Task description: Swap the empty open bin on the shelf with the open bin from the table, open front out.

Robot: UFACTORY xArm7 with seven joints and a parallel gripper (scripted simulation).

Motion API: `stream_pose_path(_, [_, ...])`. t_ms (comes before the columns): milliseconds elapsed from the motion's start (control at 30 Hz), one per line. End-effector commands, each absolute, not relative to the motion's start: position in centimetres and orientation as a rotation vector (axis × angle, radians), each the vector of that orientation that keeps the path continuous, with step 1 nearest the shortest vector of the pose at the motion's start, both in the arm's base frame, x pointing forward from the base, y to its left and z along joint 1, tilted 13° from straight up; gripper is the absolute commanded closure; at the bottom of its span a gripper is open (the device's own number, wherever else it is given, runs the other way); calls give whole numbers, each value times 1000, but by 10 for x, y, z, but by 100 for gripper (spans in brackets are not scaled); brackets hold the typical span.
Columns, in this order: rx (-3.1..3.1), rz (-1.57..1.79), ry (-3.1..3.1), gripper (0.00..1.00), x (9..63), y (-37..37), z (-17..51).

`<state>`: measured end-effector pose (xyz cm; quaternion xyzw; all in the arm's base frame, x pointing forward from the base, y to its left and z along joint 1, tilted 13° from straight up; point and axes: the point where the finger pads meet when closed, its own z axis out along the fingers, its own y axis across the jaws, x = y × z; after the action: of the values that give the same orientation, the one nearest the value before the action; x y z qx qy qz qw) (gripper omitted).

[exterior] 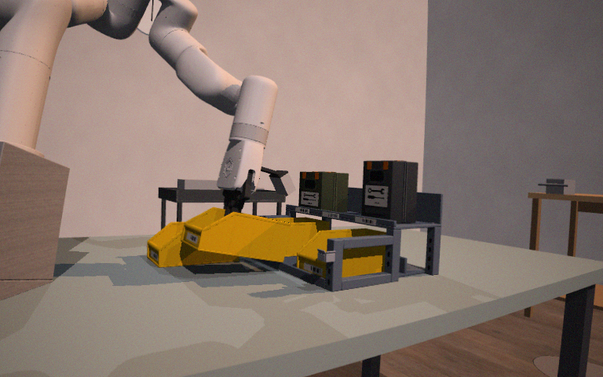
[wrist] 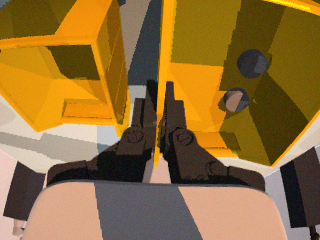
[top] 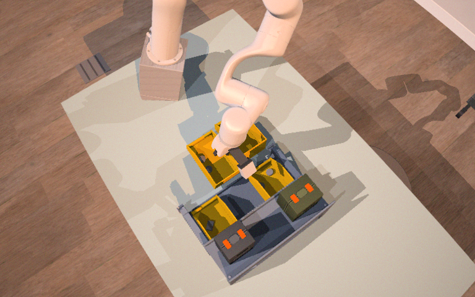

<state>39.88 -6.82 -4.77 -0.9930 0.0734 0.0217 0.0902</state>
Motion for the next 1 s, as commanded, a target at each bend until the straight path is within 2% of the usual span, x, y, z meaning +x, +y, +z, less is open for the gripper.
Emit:
stream_pose_path(0, [-2953,60,220,100,402,-70,-46])
stream_pose_path(967, [-2953,60,220,100,425,-74,-43])
